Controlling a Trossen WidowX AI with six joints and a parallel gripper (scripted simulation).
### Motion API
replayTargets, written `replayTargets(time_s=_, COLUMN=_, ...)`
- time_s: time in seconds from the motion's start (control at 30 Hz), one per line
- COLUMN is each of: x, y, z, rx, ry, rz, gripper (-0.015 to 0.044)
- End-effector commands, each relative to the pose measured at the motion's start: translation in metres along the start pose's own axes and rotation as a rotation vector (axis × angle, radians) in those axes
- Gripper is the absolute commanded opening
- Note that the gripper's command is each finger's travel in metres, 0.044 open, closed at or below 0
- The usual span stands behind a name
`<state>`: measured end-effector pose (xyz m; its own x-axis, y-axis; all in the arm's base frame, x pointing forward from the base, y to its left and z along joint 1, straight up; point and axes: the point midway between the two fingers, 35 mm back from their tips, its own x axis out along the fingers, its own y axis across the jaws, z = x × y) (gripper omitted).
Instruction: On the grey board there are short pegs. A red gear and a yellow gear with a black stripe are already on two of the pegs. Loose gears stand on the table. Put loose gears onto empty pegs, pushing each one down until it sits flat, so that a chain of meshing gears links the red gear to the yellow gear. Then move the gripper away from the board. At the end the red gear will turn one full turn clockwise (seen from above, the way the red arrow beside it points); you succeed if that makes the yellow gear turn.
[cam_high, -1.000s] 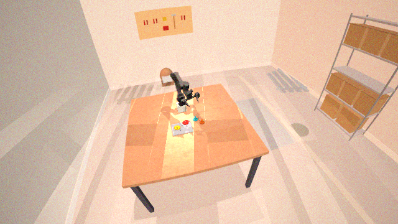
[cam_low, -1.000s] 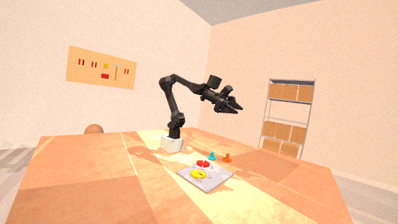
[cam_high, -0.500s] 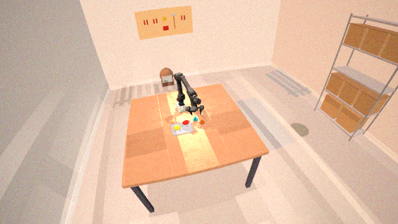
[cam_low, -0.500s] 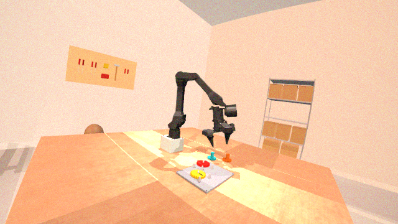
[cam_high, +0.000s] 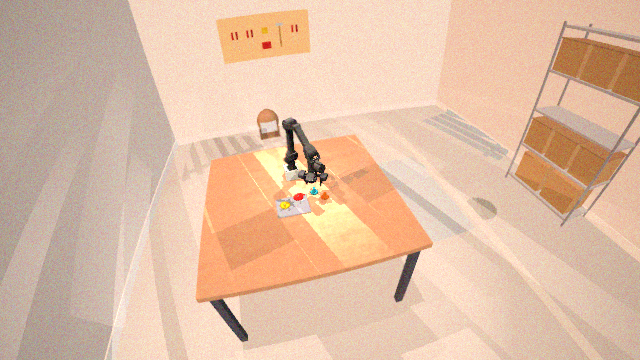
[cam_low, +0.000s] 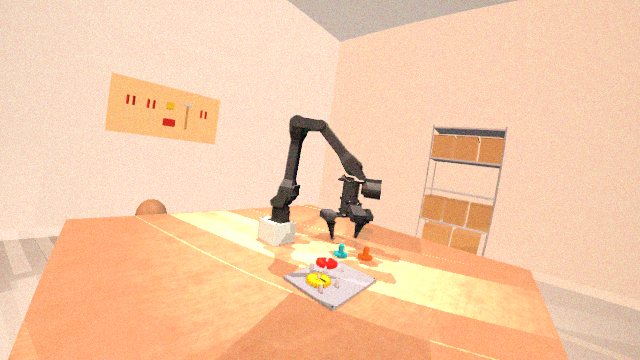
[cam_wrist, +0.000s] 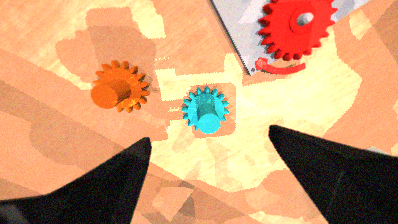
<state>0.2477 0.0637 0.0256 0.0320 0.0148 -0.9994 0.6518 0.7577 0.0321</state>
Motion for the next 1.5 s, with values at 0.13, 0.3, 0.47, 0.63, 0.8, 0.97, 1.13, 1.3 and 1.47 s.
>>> replayTargets(time_s=0.13, x=0.013, y=-0.002, z=-0.001, rx=0.005, ry=0.002, rz=-0.009, gripper=0.044)
replayTargets(time_s=0.3, x=0.021, y=-0.002, z=-0.001, rx=0.005, ry=0.002, rz=-0.009, gripper=0.044)
replayTargets(time_s=0.47, x=0.029, y=-0.002, z=-0.001, rx=0.005, ry=0.002, rz=-0.009, gripper=0.044)
replayTargets(time_s=0.63, x=0.036, y=-0.002, z=-0.002, rx=0.005, ry=0.002, rz=-0.01, gripper=0.044)
replayTargets(time_s=0.8, x=0.036, y=-0.002, z=-0.002, rx=0.005, ry=0.002, rz=-0.01, gripper=0.0414)
replayTargets(time_s=0.97, x=0.036, y=-0.002, z=-0.002, rx=0.005, ry=0.002, rz=-0.01, gripper=0.0282)
replayTargets(time_s=1.13, x=0.036, y=-0.002, z=-0.002, rx=0.005, ry=0.002, rz=-0.01, gripper=0.0151)
replayTargets(time_s=1.3, x=0.036, y=-0.002, z=-0.002, rx=0.005, ry=0.002, rz=-0.01, gripper=0.004)
replayTargets(time_s=1.47, x=0.036, y=-0.002, z=-0.002, rx=0.005, ry=0.002, rz=-0.01, gripper=0.0006)
